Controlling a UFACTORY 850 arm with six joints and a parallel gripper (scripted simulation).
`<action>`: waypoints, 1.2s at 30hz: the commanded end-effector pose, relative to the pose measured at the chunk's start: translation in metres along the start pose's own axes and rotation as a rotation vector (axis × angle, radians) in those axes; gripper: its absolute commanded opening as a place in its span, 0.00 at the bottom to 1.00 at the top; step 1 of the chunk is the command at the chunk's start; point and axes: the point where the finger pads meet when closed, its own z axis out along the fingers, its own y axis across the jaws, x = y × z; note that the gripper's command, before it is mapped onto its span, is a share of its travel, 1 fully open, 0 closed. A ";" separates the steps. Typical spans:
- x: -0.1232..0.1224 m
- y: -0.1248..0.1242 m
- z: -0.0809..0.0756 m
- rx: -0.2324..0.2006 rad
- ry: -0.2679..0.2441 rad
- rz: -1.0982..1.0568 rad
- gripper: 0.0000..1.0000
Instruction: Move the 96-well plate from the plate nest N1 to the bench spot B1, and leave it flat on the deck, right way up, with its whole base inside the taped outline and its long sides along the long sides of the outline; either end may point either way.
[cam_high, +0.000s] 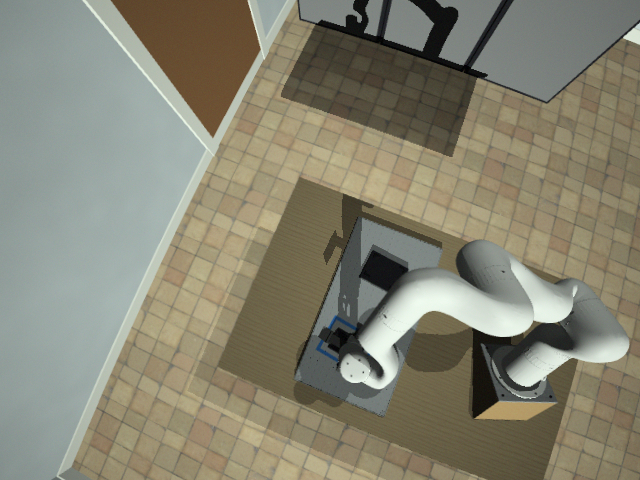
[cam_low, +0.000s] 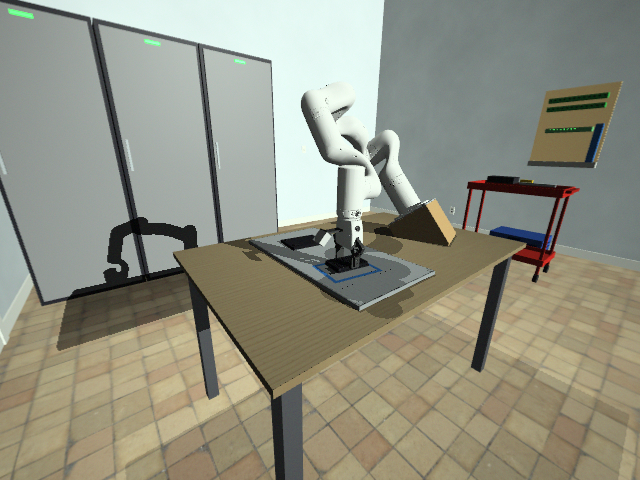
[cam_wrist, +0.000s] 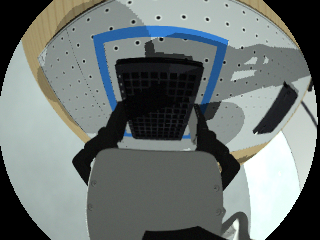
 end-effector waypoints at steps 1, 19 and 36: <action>0.001 0.000 -0.001 0.001 0.001 0.000 0.00; 0.001 0.000 0.000 0.001 0.001 0.000 0.00; 0.001 0.000 0.003 0.001 0.001 0.000 0.00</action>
